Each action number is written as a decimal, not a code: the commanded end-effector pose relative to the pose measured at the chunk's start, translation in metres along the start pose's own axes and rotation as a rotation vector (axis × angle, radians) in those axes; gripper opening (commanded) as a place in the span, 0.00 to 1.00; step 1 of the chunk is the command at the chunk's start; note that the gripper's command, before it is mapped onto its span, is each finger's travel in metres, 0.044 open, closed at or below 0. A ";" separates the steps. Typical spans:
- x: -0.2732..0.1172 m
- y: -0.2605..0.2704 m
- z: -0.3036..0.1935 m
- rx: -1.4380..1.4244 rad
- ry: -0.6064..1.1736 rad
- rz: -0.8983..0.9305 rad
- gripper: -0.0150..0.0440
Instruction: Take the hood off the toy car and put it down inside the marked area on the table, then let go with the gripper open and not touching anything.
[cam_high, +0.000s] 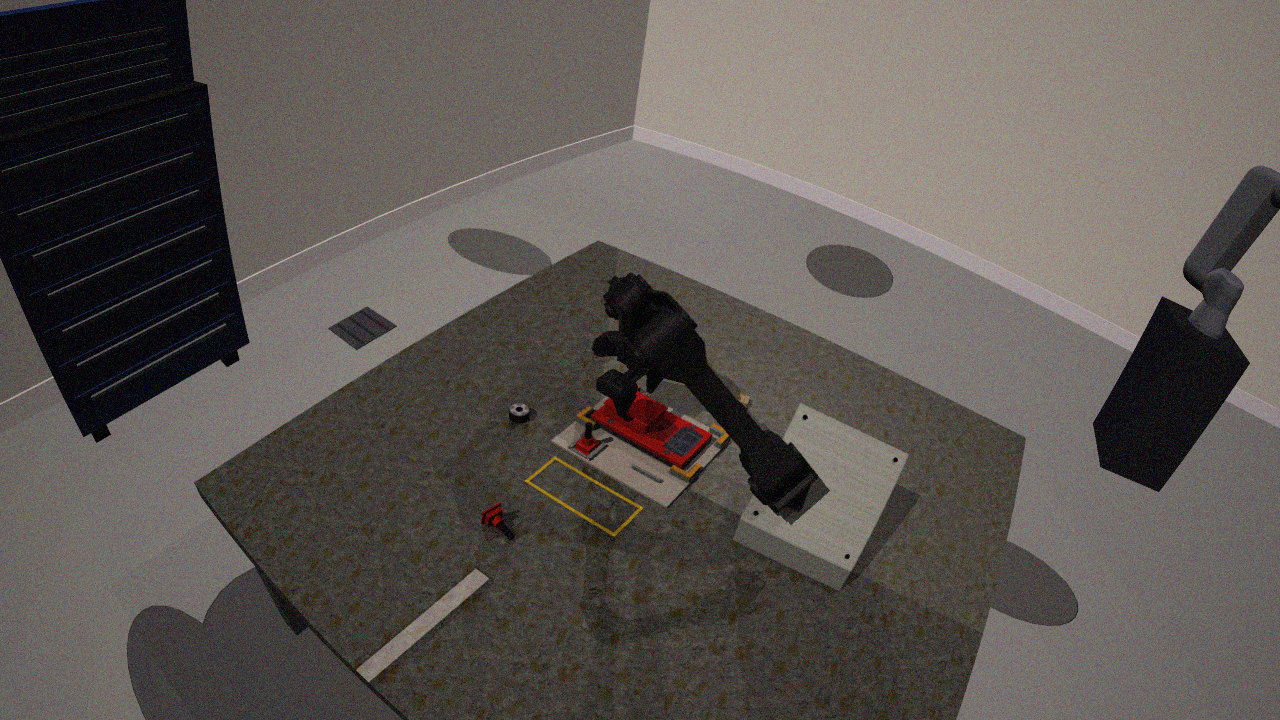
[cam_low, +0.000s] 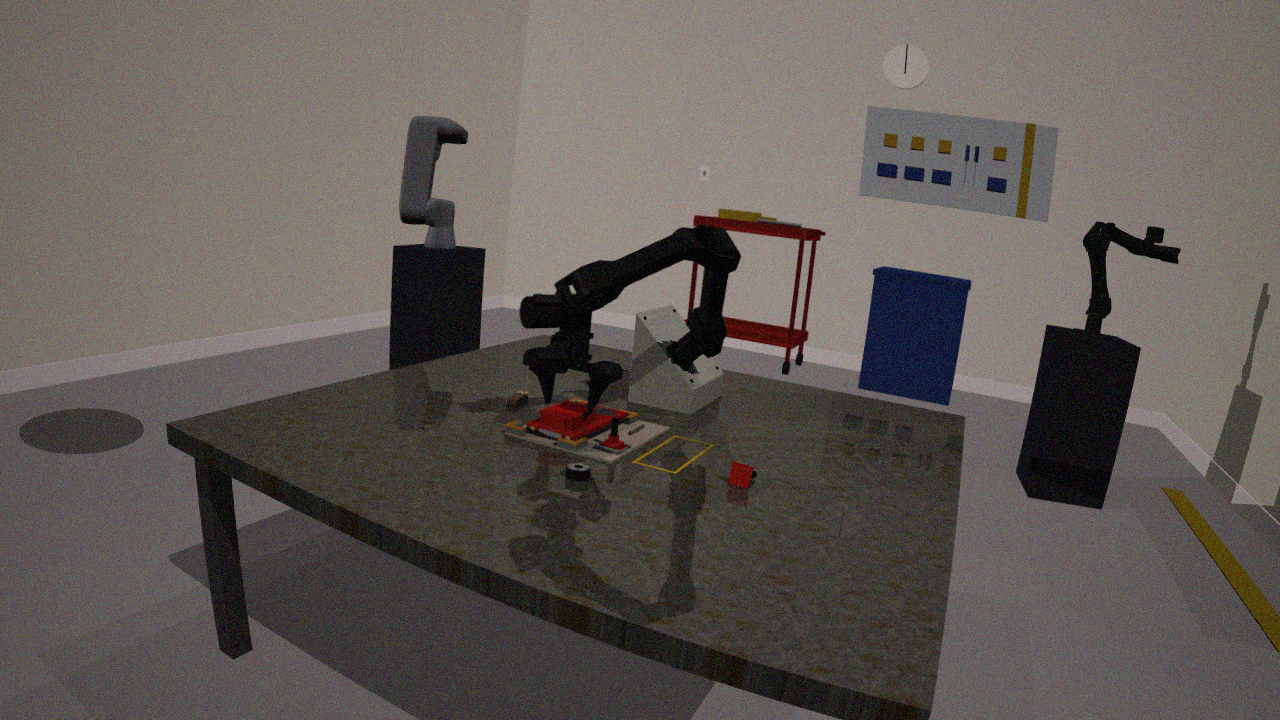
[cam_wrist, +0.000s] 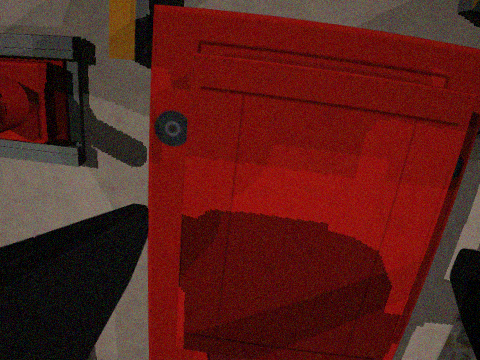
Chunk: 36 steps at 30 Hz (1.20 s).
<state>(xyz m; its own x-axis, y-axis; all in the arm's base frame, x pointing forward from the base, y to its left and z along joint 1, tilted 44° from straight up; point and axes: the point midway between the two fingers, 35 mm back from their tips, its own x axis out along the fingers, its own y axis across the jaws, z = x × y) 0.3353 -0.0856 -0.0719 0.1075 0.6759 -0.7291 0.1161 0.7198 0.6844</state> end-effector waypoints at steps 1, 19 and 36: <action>0.004 0.000 -0.001 0.007 0.004 0.005 1.00; 0.013 0.000 -0.001 0.007 0.004 0.005 1.00; 0.015 0.000 0.000 0.000 0.000 0.001 0.82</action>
<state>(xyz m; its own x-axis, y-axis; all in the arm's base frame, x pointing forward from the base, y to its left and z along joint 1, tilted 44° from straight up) 0.3369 -0.0749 -0.0831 0.1077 0.6765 -0.7285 0.1160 0.7192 0.6850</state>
